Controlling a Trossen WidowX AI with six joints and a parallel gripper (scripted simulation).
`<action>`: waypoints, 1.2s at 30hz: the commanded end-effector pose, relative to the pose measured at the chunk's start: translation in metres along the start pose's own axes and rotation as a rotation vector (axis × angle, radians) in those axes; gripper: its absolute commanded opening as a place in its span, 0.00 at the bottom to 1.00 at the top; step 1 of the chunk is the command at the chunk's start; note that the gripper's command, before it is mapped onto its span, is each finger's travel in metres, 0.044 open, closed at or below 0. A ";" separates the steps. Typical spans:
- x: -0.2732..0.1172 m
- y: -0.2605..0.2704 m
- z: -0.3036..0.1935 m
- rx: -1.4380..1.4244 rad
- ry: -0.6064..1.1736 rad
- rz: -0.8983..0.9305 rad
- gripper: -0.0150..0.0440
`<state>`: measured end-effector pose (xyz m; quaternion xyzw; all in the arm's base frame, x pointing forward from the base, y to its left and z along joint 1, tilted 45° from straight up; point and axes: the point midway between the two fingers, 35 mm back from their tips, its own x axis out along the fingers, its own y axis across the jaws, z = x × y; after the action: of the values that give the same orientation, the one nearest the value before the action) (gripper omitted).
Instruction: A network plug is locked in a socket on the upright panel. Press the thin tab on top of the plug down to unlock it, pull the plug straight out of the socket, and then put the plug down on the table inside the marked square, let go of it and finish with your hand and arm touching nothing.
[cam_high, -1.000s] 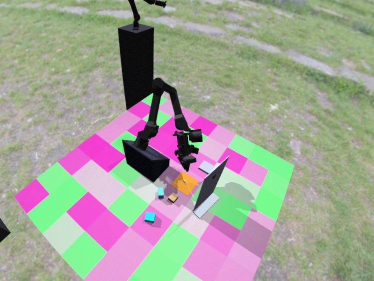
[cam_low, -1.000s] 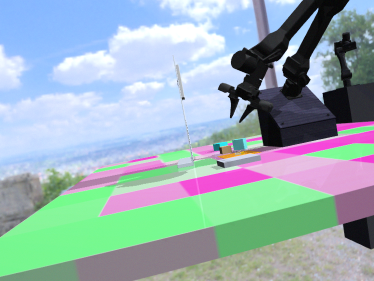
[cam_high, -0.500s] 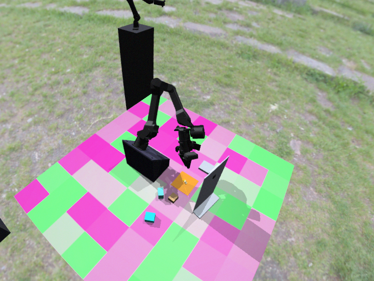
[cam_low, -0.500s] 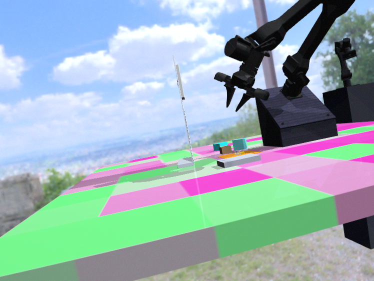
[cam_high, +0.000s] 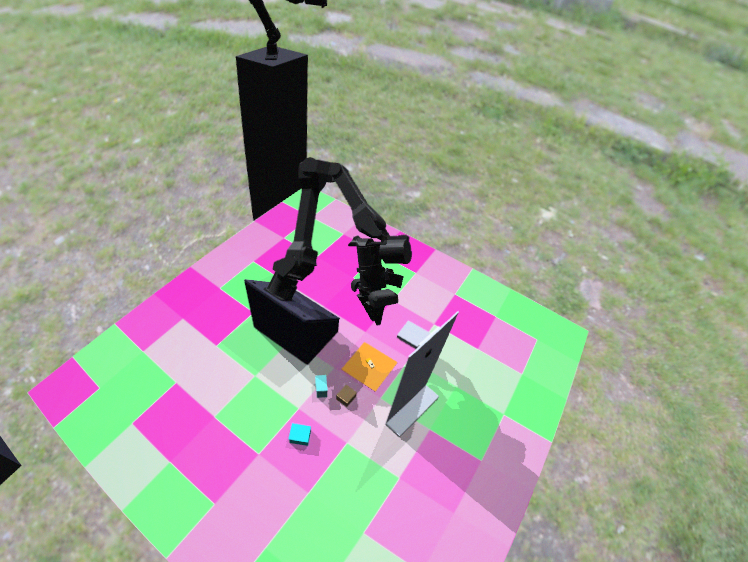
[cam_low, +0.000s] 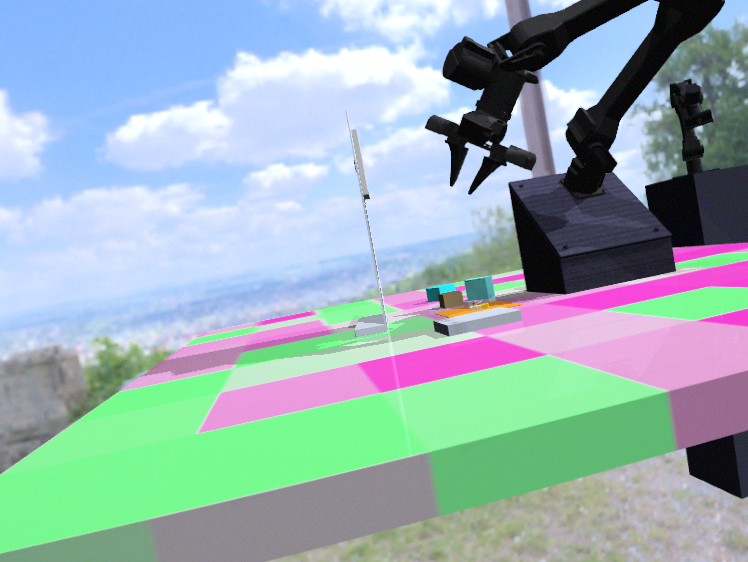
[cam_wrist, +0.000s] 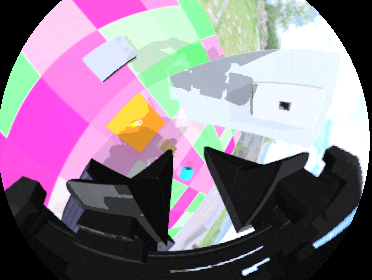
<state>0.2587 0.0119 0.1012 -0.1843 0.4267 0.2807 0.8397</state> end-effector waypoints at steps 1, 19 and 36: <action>-0.012 -0.004 0.001 -0.003 -0.010 0.000 0.52; -0.020 -0.007 0.000 -0.003 -0.013 -0.001 1.00; -0.020 -0.007 0.000 -0.003 -0.013 -0.001 1.00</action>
<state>0.2541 -0.0006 0.1174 -0.1841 0.4220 0.2796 0.8425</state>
